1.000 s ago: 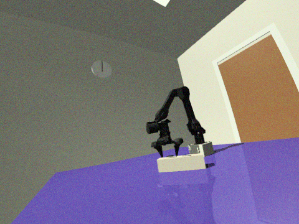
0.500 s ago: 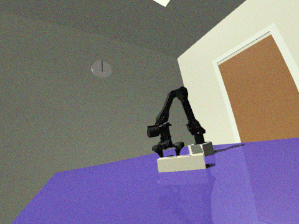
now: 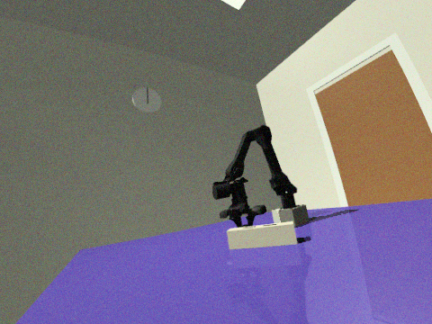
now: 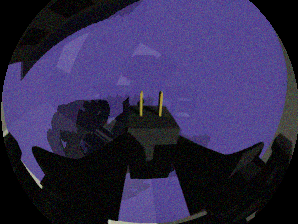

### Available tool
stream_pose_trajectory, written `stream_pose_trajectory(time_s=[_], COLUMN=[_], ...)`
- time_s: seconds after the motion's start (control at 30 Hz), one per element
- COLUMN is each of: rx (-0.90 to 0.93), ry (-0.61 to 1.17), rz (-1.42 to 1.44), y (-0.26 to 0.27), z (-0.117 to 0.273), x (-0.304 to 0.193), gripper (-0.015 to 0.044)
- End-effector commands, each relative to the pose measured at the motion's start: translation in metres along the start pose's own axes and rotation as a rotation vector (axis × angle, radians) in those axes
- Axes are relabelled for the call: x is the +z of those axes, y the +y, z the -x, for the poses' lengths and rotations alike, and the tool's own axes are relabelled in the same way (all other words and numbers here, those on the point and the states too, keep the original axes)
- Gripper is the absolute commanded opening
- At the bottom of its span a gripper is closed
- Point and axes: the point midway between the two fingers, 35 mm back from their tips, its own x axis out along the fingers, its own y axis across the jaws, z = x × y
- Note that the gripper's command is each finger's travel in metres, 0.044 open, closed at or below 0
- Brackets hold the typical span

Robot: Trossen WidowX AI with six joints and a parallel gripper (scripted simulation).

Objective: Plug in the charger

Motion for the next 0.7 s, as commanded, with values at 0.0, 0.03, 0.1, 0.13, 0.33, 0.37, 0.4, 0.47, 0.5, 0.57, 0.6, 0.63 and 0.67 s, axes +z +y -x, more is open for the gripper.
stream_pose_trajectory(time_s=[0.0, 0.03, 0.1, 0.13, 0.33, 0.37, 0.4, 0.47, 0.5, 0.57, 0.6, 0.63, 0.67], rx=[-0.001, -0.001, -0.001, -0.001, 0.002, 0.002, 0.003, 0.004, 0.005, 0.006, 0.006, 0.006, 0.007], ry=[-0.001, -0.001, -0.001, -0.001, 0.000, 0.000, 0.000, 0.000, 0.000, 0.001, 0.001, 0.001, 0.001], rz=[0.000, 0.000, 0.000, 0.000, 0.001, 0.001, 0.001, 0.002, 0.002, 0.002, 0.002, 0.002, 0.002], y=[0.000, 0.000, 0.000, 0.000, -0.001, -0.001, -0.001, -0.001, -0.001, -0.001, -0.001, -0.001, -0.001], z=[0.000, 0.000, 0.000, 0.001, 0.019, 0.023, 0.028, 0.037, 0.041, 0.050, 0.054, 0.056, 0.057], x=[0.000, 0.000, 0.000, 0.000, 0.000, -0.001, -0.001, -0.002, -0.003, -0.004, -0.004, -0.005, -0.005], gripper=[0.0105, 0.0098, 0.0085, 0.0059, 0.0000, 0.0000, 0.0000, 0.0000, 0.0000, 0.0000, 0.0000, 0.0000, 0.0000])
